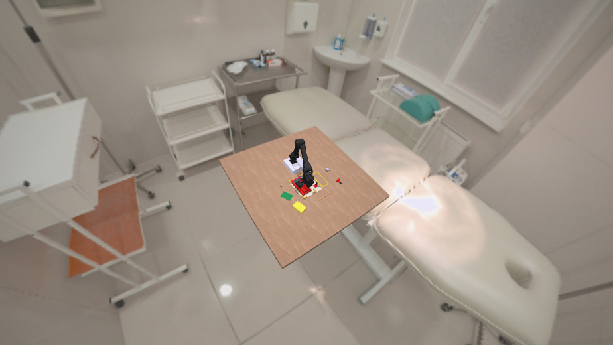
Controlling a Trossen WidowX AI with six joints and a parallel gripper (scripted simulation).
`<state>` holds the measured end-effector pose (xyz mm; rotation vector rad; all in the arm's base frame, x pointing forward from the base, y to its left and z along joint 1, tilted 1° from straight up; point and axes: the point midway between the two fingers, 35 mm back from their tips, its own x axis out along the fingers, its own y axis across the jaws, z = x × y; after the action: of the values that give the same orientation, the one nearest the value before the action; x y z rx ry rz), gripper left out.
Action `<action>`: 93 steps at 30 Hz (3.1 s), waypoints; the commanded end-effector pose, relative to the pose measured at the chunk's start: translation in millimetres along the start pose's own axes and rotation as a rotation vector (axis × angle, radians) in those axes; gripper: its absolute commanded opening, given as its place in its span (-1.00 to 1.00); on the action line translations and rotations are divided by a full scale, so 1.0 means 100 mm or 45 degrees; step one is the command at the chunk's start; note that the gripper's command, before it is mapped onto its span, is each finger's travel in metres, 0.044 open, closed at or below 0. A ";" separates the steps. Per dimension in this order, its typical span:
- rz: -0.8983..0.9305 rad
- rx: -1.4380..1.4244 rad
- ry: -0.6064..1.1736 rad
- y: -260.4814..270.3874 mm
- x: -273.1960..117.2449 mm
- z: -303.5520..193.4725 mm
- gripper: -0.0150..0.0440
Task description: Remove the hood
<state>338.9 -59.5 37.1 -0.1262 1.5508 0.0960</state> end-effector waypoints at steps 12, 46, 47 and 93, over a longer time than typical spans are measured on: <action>-0.001 0.005 0.009 0.00 0.08 -0.02 1.00; 0.000 0.007 -0.001 0.00 0.19 0.00 0.82; 0.000 0.007 -0.001 0.00 0.19 0.00 0.73; 0.001 0.007 -0.001 0.00 -0.02 0.01 -0.49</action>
<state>337.8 -59.2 35.8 -0.1213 1.5559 0.0943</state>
